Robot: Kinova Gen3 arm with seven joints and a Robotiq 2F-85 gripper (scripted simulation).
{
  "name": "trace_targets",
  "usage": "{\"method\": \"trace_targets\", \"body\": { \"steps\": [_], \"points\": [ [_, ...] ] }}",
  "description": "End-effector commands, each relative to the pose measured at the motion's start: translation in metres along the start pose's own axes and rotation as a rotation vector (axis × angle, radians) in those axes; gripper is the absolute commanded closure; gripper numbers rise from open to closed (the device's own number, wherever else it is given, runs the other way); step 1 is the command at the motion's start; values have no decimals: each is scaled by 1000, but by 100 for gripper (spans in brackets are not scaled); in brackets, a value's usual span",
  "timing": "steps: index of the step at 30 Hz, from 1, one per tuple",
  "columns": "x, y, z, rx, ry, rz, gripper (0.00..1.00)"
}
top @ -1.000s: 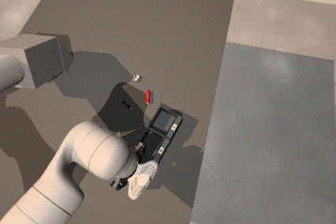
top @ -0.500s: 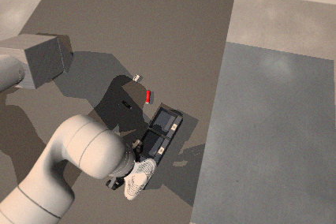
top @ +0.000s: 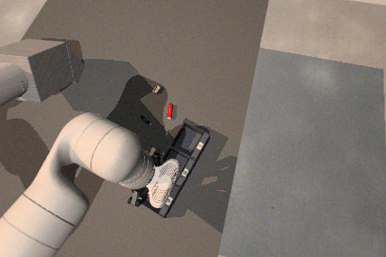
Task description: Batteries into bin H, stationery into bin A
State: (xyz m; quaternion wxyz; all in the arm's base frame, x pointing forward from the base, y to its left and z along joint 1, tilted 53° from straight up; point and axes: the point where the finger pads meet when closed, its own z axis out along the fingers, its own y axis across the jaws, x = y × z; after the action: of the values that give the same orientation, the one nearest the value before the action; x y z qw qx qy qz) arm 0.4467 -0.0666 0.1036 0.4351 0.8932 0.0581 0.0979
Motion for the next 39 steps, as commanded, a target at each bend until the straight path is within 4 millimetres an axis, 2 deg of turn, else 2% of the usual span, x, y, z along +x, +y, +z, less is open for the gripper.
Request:
{"method": "trace_targets", "body": {
  "steps": [1, 10, 12, 26, 27, 29, 38, 39],
  "points": [
    [-11, -31, 0, 4, -3, -136, 70],
    [-38, -101, -2, 5, -2, -586, 70],
    [-38, -101, -2, 5, -2, -586, 70],
    [-81, -209, -5, 6, -1, -1266, 70],
    [-84, -217, -5, 6, -1, -1266, 70],
    [-84, -217, -5, 6, -1, -1266, 70],
    [-111, -286, -6, 7, -1, -1266, 70],
    [-113, -288, -6, 7, -1, -1266, 70]
  ]
}}
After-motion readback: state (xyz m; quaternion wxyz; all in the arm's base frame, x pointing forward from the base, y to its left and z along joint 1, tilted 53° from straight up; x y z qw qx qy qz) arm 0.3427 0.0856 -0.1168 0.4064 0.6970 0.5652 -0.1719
